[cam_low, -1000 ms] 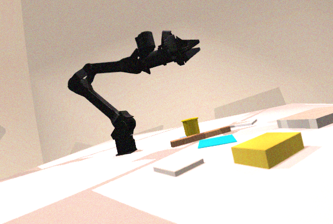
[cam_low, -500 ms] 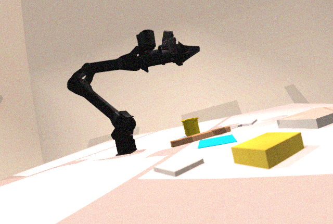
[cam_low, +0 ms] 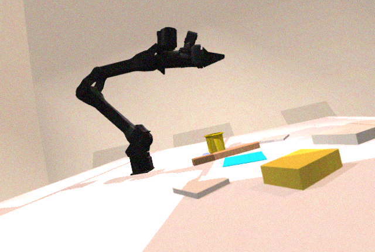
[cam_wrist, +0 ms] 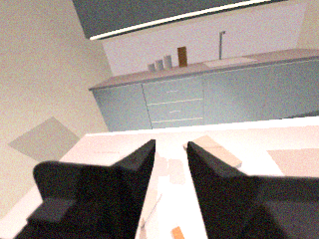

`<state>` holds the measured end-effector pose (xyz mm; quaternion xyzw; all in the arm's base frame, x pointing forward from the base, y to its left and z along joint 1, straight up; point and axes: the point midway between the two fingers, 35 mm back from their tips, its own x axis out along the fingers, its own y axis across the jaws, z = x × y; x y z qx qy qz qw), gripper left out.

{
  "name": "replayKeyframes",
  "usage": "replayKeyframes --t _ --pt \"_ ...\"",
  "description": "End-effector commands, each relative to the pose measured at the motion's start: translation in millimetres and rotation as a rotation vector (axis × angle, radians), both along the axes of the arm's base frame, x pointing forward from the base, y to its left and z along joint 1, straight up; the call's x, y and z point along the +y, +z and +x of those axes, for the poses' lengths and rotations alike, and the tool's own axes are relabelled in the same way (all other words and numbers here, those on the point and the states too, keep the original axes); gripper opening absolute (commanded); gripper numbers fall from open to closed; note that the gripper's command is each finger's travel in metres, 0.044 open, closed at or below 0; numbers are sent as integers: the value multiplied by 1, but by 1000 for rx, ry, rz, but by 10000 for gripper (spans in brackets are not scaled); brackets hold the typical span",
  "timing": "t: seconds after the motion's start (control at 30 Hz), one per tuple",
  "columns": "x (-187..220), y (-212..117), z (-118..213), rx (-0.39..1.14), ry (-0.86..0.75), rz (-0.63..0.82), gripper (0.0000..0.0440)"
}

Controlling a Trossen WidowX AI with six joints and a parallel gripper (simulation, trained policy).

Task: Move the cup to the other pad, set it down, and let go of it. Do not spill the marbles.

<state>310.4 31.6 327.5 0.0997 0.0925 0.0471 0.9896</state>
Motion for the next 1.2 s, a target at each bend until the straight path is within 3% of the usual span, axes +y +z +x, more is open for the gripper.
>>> replayKeyframes --t 0.0,1.17 --pt "5 0 2 40 12 38 135" --pt "51 -15 -1 546 -66 467 157"
